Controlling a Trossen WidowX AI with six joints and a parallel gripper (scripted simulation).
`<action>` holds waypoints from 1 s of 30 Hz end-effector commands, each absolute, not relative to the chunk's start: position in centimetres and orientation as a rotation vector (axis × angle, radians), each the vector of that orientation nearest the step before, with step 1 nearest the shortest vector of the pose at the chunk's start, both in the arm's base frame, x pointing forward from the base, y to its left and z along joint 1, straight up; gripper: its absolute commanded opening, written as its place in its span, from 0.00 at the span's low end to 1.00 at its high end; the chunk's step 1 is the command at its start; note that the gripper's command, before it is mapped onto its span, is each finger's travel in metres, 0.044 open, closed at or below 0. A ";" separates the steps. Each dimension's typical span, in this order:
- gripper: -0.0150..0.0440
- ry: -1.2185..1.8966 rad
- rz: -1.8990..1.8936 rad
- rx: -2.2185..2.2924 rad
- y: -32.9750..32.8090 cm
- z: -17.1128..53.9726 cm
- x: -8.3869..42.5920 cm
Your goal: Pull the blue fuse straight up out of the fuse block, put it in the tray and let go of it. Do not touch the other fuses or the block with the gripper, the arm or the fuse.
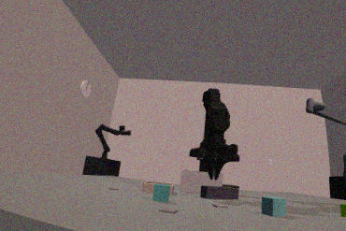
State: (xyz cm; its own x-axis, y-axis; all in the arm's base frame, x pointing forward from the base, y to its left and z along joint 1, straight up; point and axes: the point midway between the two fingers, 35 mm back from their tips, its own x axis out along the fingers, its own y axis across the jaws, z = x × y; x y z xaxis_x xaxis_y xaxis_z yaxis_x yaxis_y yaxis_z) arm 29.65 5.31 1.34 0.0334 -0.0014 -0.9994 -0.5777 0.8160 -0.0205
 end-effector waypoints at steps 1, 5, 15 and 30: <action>0.38 1.491 0.480 -0.492 5.3 0.7 29.5; 0.38 1.491 0.480 -0.492 5.3 0.4 29.5; 0.38 1.491 0.480 -0.492 5.4 -0.6 29.5; 0.38 1.491 0.480 -0.492 5.4 -0.8 29.4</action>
State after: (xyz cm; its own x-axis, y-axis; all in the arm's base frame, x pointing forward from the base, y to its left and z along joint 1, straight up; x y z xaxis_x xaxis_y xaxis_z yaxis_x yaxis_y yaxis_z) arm 29.46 5.33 -0.72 0.0254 -0.0028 -0.9997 -0.5802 0.8143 -0.0170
